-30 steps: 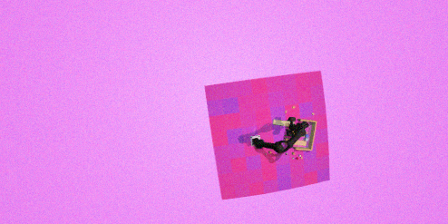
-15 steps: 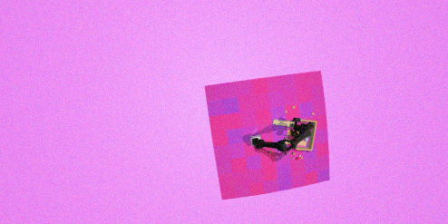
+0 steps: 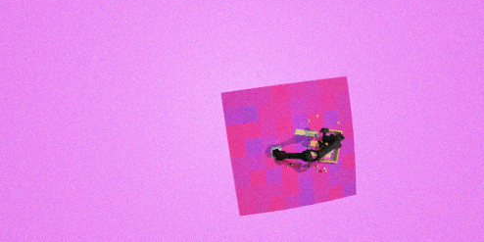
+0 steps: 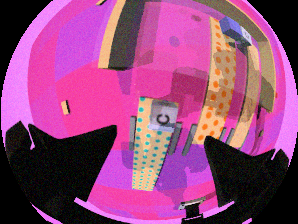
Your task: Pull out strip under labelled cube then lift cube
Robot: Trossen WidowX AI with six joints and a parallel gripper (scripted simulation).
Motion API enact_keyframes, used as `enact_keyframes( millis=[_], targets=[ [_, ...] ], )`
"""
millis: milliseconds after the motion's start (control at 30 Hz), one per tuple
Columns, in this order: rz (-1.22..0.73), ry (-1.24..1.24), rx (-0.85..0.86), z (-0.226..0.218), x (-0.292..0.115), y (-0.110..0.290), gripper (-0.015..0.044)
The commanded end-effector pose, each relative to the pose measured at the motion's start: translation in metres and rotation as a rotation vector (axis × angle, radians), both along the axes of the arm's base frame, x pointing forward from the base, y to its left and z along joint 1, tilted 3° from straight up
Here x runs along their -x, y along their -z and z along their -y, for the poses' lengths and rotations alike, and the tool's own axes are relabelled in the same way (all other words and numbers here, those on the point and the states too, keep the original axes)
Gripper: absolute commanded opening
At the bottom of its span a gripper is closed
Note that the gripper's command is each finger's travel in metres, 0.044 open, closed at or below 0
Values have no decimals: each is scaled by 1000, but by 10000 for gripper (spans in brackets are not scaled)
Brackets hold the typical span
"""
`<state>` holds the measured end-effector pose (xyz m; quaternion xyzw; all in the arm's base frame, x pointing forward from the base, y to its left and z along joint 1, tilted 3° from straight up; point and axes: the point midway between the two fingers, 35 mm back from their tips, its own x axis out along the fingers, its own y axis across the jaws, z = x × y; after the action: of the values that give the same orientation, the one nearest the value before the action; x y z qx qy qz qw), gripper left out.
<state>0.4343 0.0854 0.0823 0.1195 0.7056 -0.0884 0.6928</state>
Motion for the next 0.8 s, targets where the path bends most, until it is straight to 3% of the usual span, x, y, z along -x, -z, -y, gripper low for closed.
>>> enact_keyframes(
  millis=[0, 200, 767],
  targets=[
    [7, -6, 2, 2, -5, -3, 387],
    [7, -6, 2, 1, -6, 6, 250],
    [7, -6, 2, 0, -6, 34, 250]
  ],
)
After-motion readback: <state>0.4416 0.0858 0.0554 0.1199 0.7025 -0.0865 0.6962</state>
